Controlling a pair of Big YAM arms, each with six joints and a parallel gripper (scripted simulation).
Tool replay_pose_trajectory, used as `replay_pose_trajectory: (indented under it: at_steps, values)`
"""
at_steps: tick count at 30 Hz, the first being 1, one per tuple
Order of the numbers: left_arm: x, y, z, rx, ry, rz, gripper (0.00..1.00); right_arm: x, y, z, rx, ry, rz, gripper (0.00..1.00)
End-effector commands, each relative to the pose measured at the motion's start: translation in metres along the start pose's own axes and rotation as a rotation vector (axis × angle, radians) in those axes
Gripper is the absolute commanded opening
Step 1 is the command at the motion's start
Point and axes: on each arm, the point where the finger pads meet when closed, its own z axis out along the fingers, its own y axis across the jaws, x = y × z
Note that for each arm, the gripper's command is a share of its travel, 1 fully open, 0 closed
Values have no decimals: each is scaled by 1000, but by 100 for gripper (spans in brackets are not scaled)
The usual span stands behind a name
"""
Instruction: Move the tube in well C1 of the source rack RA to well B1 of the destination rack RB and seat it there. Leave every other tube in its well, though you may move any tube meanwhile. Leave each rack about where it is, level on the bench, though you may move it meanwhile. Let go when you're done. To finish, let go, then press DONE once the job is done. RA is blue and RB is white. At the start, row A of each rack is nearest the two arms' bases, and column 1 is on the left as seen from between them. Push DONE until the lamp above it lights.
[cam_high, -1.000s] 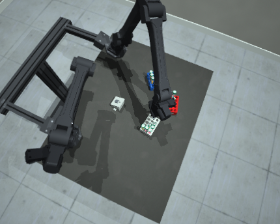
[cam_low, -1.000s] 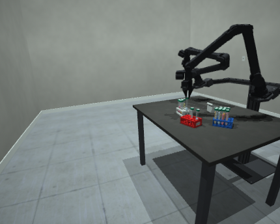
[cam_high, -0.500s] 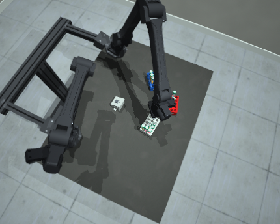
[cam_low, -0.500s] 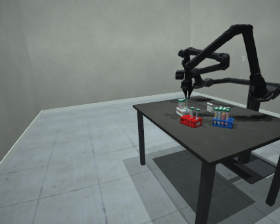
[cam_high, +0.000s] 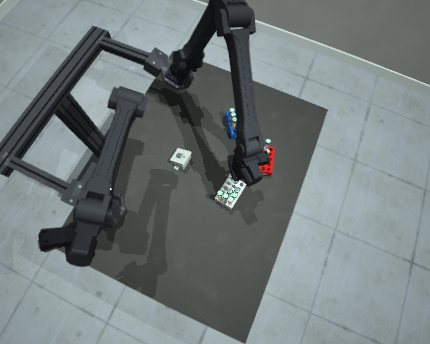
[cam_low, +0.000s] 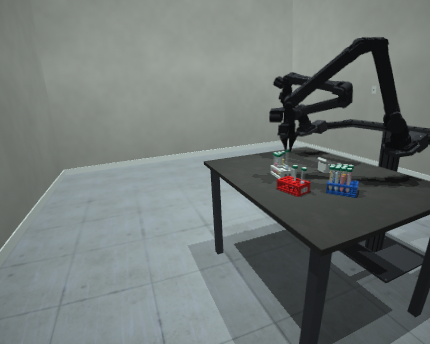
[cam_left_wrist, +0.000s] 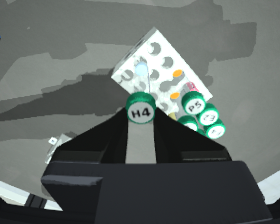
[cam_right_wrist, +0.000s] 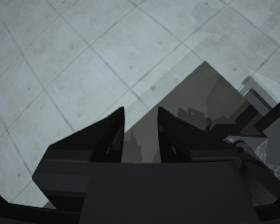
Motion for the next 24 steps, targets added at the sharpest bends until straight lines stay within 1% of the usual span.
replay_pose_trajectory:
  at_steps: [1, 4, 14, 24]
  values:
    - [3, -21, -2, 22, -2, 0, 0, -8, 9, -11, -29, -16, 9, 30]
    - [2, -20, 3, 25, -3, -2, 0, -8, 9, -11, -29, -16, 9, 30]
    - [1, 1, 21, -16, 2, 6, 0, -8, 9, -11, -29, -16, 9, 30]
    - [-2, 2, 25, -16, 2, 3, 0, -8, 9, -11, -29, -16, 9, 30]
